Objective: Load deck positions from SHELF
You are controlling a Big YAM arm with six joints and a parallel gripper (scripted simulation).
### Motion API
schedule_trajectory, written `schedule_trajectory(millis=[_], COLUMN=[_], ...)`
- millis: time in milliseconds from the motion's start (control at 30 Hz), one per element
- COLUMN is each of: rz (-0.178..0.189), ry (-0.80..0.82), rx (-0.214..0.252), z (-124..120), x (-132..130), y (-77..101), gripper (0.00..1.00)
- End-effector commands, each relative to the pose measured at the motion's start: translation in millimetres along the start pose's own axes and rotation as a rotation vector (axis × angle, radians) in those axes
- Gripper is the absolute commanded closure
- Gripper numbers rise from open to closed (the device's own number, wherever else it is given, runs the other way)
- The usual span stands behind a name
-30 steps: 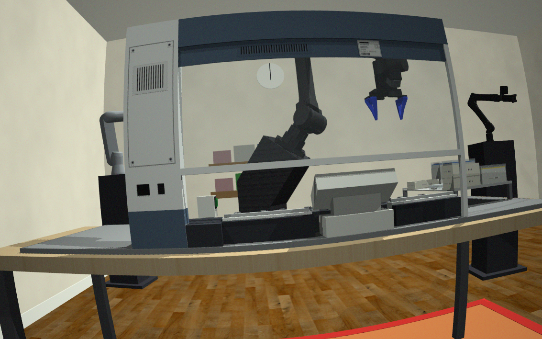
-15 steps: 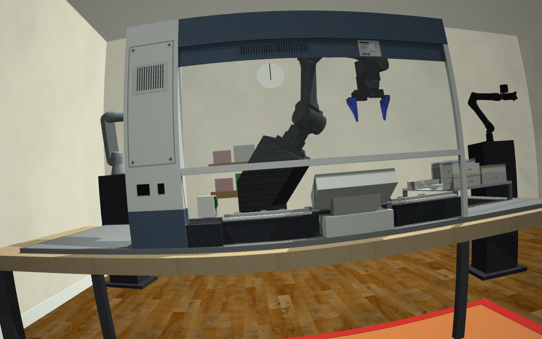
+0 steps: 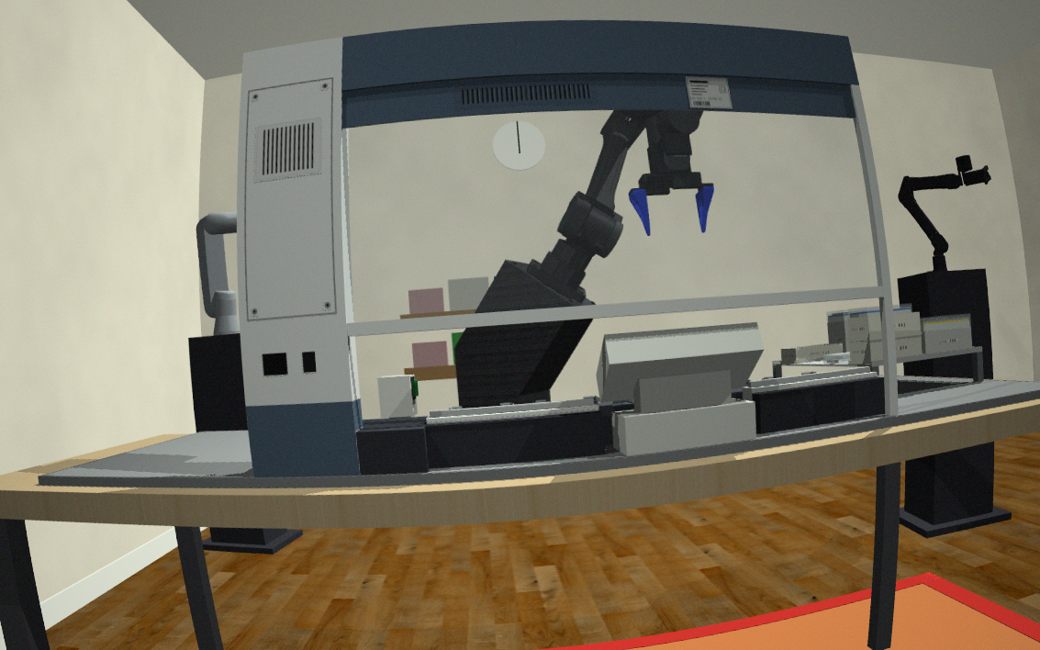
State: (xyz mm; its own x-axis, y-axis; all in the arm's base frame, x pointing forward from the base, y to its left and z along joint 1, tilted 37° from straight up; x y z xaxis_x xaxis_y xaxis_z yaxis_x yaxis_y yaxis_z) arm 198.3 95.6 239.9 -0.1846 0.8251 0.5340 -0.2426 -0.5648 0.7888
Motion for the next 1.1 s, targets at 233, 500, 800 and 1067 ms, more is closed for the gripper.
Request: schedule_trajectory(millis=[233,500,800,1067], rz=[-0.006,-0.003,-0.013,-0.012], ry=[0.048,0.047,0.096,0.218], rx=[0.006,0.004,-0.016,-0.010], z=[-7,-13,-8,-8], x=[-47,-81,-88,-91], y=[0.3,0.7,6.1,5.1], gripper=[0.00,0.00,0.00,0.00])
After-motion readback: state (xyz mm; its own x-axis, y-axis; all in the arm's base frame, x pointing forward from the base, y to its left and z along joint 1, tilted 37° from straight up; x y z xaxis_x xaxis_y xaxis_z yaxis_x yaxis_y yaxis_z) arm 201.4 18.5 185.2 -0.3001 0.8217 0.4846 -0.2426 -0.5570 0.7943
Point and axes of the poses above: the point where the finger pads meet when closed, its own y axis back along the fingers, its own x axis across the jaws, z = x × y, the point moved 3 cm from there along y, back along the fingers, and after that the axes turned 7 degrees about y, right-handed, at the moved point
